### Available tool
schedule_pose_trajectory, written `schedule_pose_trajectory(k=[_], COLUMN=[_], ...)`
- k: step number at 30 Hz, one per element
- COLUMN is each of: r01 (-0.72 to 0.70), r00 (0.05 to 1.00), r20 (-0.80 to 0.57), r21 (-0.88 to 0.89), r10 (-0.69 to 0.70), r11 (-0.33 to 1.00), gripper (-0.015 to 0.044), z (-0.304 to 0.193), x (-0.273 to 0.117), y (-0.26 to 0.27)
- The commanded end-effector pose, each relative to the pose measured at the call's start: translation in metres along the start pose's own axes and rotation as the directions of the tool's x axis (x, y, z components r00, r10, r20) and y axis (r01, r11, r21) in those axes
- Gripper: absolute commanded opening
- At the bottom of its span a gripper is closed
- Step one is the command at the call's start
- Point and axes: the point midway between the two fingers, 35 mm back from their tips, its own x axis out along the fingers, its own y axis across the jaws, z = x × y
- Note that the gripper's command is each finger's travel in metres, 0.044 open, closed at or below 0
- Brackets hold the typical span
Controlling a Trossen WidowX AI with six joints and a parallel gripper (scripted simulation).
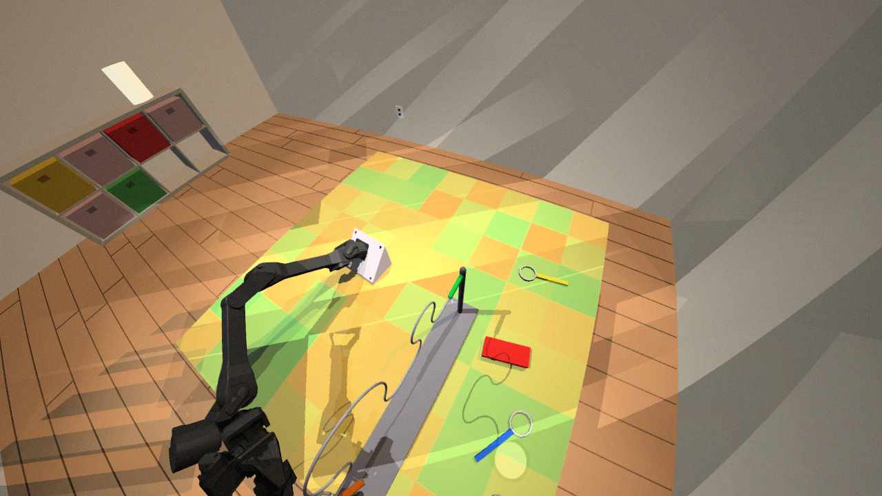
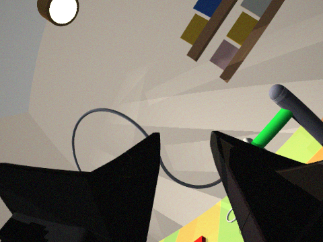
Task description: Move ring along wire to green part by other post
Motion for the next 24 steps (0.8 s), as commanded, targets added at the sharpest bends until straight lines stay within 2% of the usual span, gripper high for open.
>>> schedule_pose_trajectory(k=[1,8,16,19,24], r01=[0.084,0.13,0.113,0.091,0.086], r00=[0.995,0.979,0.95,0.938,0.936], r20=[-0.039,-0.07,-0.104,-0.115,-0.117], r21=[-0.244,-0.515,-0.766,-0.829,-0.839], r10=[-0.096,-0.192,-0.295,-0.327,-0.332], r11=[0.966,0.848,0.633,0.551,0.537], gripper=[0.016,0.016,0.016,0.016,0.016], z=[-0.037,-0.07,-0.109,-0.123,-0.125], x=[-0.021,-0.052,-0.095,-0.111,-0.114], y=[-0.06,-0.112,-0.164,-0.18,-0.182])
